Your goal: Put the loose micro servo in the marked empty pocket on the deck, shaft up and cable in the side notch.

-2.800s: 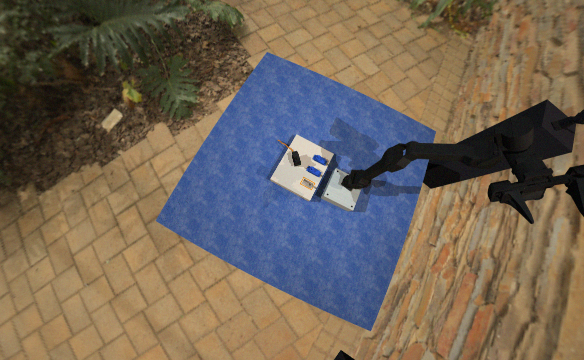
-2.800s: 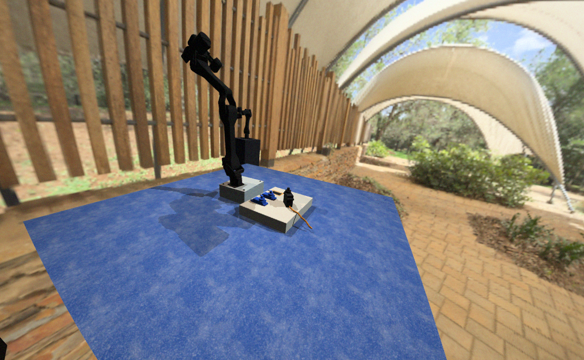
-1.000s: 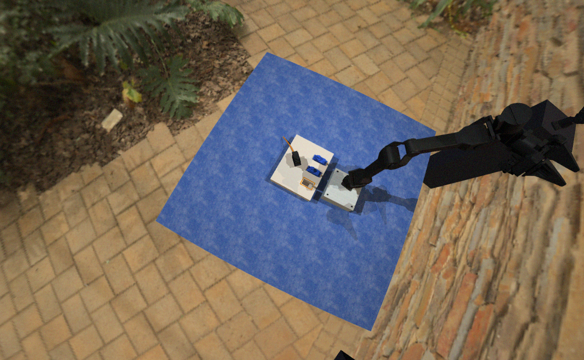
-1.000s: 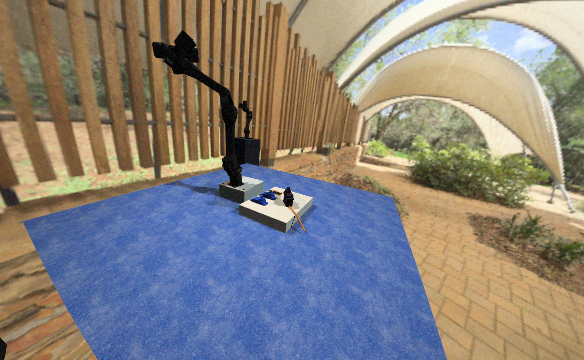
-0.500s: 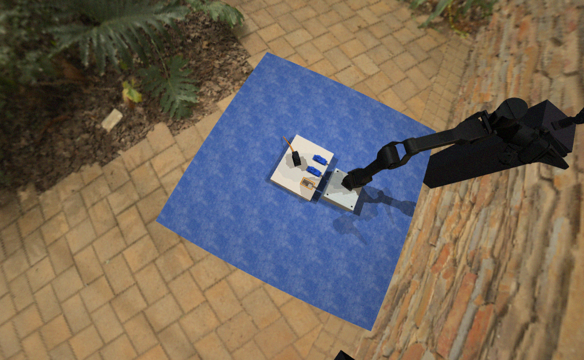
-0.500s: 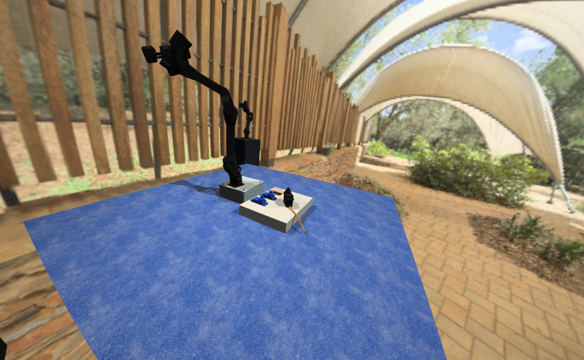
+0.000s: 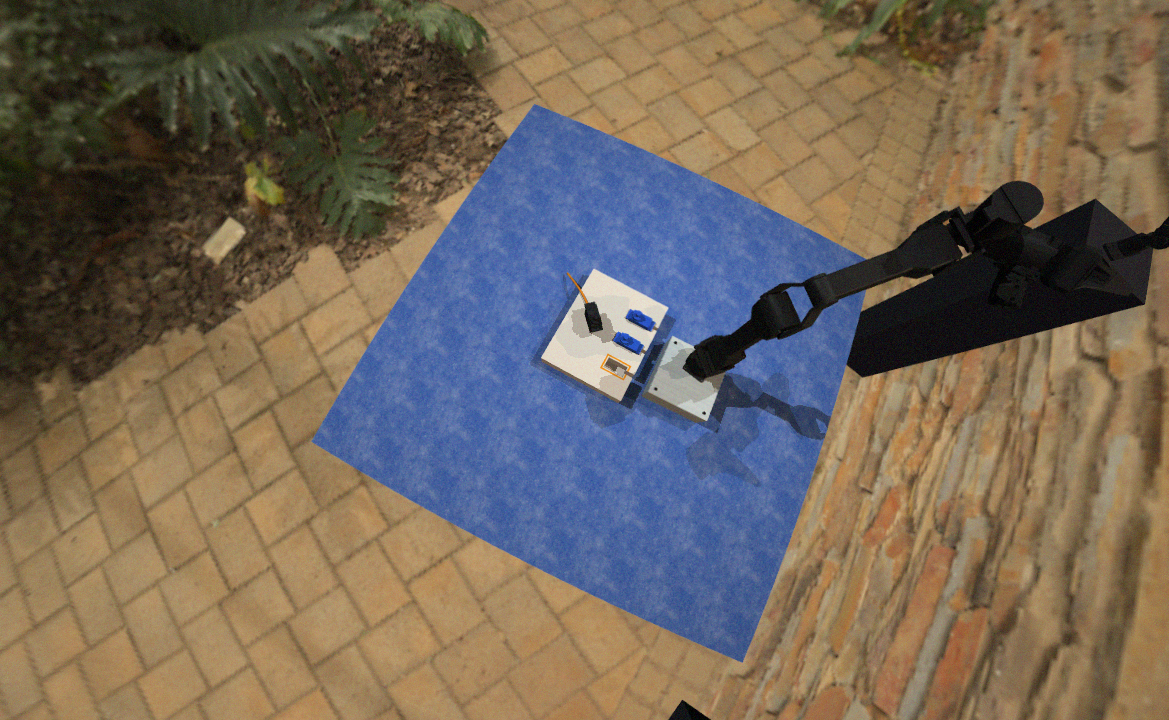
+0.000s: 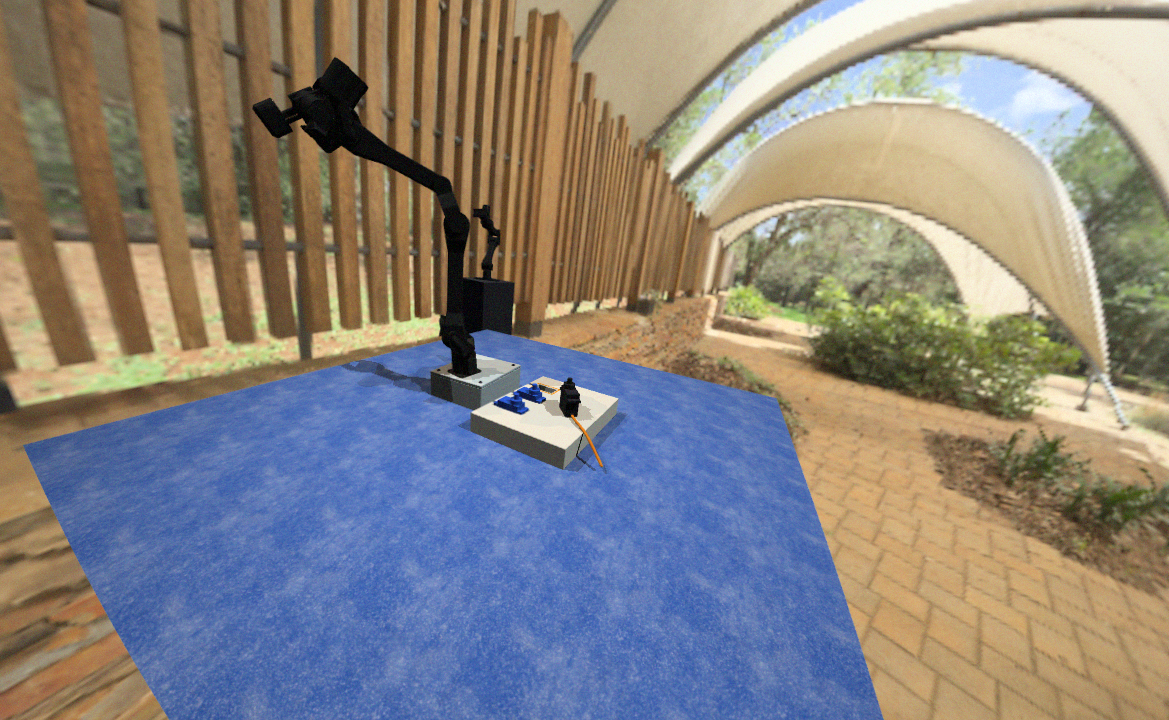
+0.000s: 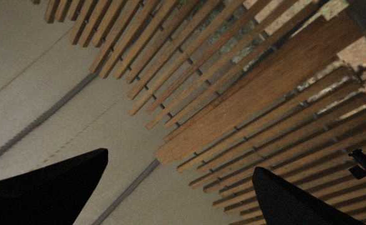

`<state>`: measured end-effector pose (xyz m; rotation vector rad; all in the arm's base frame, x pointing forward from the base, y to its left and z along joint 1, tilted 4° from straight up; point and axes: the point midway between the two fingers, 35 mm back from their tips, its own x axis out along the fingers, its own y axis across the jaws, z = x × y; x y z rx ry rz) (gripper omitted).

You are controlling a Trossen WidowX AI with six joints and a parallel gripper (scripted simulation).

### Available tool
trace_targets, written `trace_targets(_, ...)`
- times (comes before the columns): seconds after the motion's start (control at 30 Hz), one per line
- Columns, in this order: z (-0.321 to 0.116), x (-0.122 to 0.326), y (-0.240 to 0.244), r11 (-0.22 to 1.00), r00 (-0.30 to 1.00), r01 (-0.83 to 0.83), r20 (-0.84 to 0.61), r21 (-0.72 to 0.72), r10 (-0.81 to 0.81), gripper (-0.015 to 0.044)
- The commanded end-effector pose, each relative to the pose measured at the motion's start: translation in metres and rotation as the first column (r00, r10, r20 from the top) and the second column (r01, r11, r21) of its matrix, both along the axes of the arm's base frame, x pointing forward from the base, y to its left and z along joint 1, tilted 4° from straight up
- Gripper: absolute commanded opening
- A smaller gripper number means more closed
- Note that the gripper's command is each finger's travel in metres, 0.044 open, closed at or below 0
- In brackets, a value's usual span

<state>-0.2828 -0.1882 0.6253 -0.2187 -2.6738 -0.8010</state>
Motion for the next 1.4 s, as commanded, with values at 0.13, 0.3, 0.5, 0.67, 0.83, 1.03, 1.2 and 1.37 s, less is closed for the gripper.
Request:
trace_targets(0.13, -0.007, 0.010, -0.024, 0.993, 0.998, -0.059, 0.009, 0.106, 0.058, 0.0440)
trace_targets(0.3, -0.011, 0.015, -0.037, 0.982, 0.997, -0.081, 0.018, 0.173, 0.079, 0.0440)
trace_targets(0.5, -0.017, 0.024, -0.054, 0.964, 0.992, -0.123, 0.025, 0.235, 0.121, 0.0440)
trace_targets(0.67, -0.025, 0.034, -0.075, 0.924, 0.988, -0.155, 0.037, 0.350, 0.152, 0.0440)
trace_targets(0.83, -0.033, 0.046, -0.094, 0.879, 0.981, -0.188, 0.043, 0.439, 0.188, 0.0440)
trace_targets(1.03, -0.043, 0.064, -0.118, 0.801, 0.970, -0.224, 0.050, 0.555, 0.236, 0.0440)
trace_targets(1.2, -0.046, 0.072, -0.125, 0.776, 0.965, -0.239, 0.051, 0.584, 0.259, 0.0440)
trace_targets(1.37, -0.051, 0.081, -0.134, 0.740, 0.959, -0.250, 0.054, 0.625, 0.279, 0.0440)
